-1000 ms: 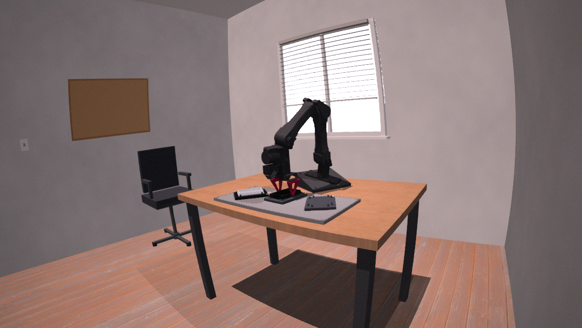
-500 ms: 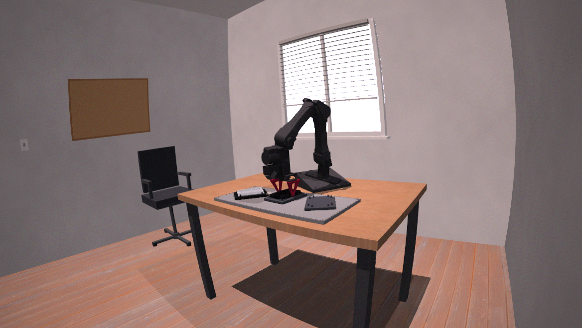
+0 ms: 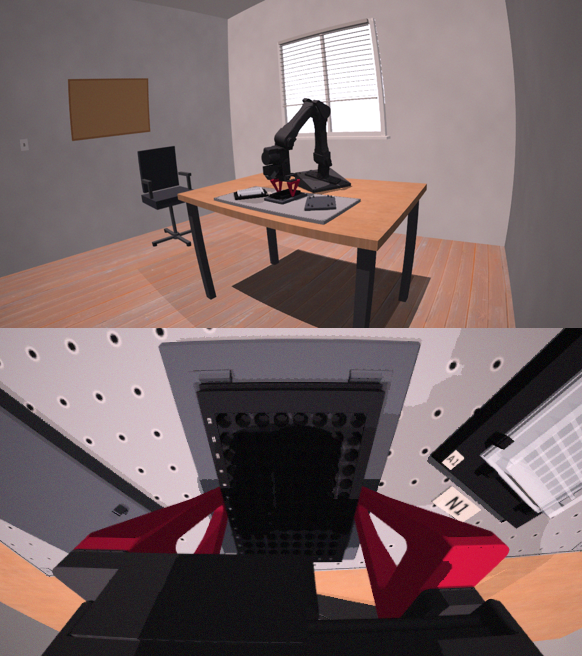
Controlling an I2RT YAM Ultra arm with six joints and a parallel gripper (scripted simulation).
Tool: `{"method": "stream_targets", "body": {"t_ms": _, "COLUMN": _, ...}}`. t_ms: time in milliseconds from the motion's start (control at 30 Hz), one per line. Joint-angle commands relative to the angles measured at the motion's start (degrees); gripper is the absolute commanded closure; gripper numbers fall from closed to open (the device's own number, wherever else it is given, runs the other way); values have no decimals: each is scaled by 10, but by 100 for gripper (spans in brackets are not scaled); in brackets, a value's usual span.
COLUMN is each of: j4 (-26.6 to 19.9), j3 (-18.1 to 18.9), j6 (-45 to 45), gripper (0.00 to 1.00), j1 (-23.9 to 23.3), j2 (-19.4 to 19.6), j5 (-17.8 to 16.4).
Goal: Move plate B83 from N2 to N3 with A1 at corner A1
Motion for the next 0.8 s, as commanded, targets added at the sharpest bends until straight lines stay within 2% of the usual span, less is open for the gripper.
{"method": "stream_targets", "body": {"t_ms": 0, "j4": 5, "j3": 2, "j6": 1, "gripper": 100, "j1": -1, "j2": -4, "j5": 0}}
{"method": "stream_targets", "body": {"t_ms": 100, "j4": 5, "j3": 2, "j6": 1, "gripper": 100, "j1": -1, "j2": -4, "j5": 0}}
{"method": "stream_targets", "body": {"t_ms": 133, "j4": 5, "j3": 2, "j6": 1, "gripper": 0, "j1": -1, "j2": -4, "j5": 0}}
{"method": "stream_targets", "body": {"t_ms": 767, "j4": 5, "j3": 2, "j6": 1, "gripper": 0, "j1": -1, "j2": -4, "j5": 0}}
